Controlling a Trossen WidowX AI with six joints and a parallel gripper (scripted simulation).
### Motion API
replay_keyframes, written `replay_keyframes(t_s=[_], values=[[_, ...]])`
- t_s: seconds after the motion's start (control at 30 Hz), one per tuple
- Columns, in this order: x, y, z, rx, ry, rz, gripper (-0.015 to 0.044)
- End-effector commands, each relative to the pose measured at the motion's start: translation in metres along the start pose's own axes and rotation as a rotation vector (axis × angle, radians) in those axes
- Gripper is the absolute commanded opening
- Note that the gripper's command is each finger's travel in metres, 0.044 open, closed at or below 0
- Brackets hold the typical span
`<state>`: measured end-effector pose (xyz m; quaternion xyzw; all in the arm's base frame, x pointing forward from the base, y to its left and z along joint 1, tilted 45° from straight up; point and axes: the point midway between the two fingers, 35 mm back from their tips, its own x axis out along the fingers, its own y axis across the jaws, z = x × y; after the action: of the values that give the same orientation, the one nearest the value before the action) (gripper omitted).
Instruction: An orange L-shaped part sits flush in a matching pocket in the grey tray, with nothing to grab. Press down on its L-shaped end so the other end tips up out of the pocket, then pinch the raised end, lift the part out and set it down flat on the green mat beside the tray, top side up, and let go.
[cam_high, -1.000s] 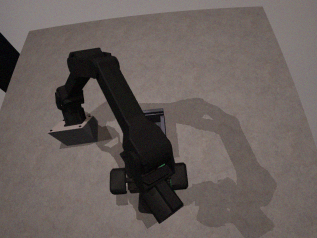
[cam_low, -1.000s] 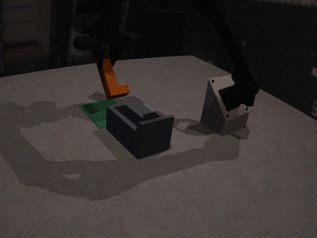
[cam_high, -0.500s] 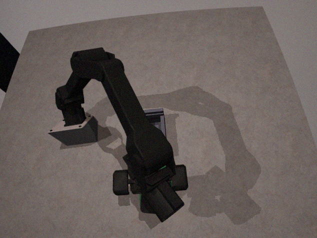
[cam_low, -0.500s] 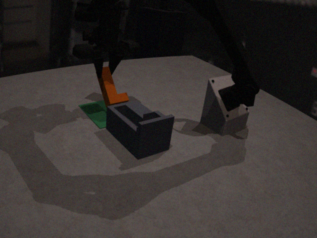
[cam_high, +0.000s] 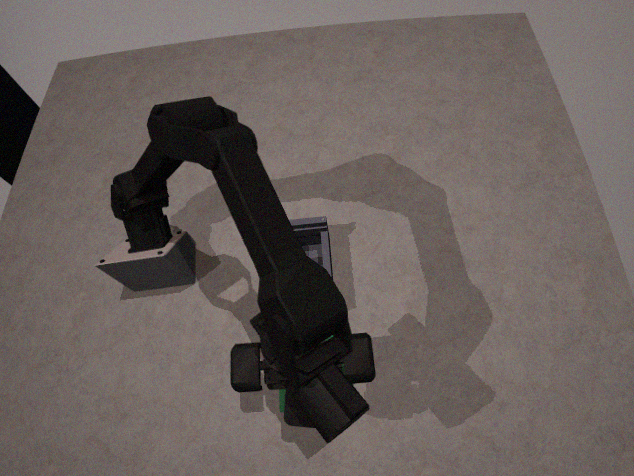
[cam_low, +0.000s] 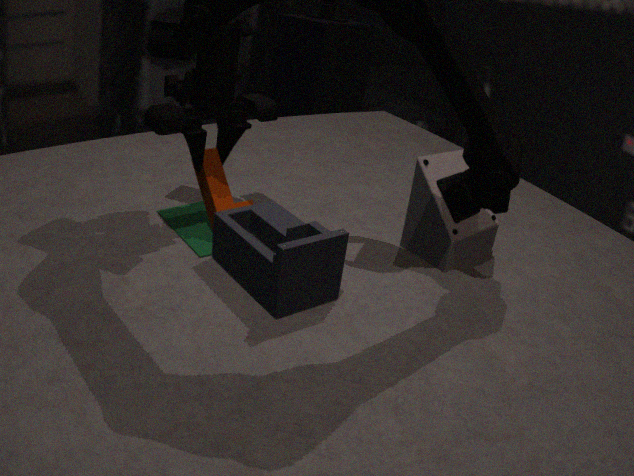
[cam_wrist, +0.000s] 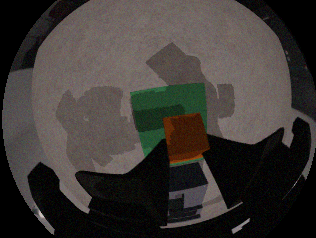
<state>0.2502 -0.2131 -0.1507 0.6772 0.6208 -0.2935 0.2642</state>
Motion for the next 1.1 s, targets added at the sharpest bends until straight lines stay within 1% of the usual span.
replay_keyframes(t_s=[0.0, 0.67, 0.97, 1.07], values=[[0.004, -0.001, -0.001, 0.007, 0.006, 0.002, 0.0000], [0.003, -0.001, -0.001, 0.003, 0.004, -0.002, 0.0000], [0.003, -0.001, -0.001, 0.003, 0.004, -0.002, 0.0236], [-0.010, 0.000, 0.001, 0.004, 0.003, -0.001, 0.0315]])
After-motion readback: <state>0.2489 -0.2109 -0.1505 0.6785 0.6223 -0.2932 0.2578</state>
